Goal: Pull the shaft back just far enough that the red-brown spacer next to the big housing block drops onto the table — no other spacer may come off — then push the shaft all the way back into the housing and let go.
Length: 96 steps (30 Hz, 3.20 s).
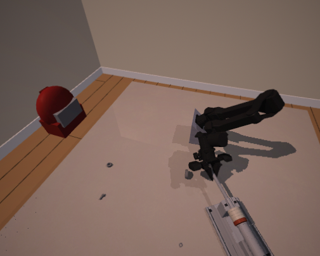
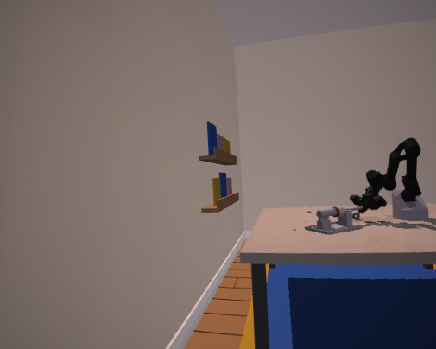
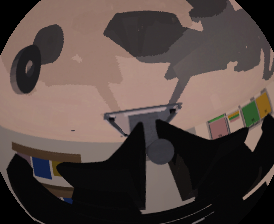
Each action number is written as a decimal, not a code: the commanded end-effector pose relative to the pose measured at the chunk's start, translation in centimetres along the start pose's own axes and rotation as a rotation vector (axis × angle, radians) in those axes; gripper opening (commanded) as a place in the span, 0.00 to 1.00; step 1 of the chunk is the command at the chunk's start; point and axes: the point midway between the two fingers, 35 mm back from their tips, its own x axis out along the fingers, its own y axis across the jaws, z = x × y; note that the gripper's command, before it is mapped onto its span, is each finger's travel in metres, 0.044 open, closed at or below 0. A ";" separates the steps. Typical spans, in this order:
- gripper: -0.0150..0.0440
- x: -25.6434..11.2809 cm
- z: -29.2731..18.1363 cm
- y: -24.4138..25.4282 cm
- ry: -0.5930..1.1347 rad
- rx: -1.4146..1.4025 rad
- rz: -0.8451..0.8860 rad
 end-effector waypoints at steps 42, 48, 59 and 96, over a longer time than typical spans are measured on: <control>0.25 -0.5 0.6 0.0 -0.002 -0.001 0.000; 0.25 -0.6 0.7 0.0 -0.002 -0.001 0.000; 0.25 -0.7 0.8 0.0 -0.002 -0.001 0.000; 0.25 -0.2 0.1 0.1 -0.002 -0.001 0.000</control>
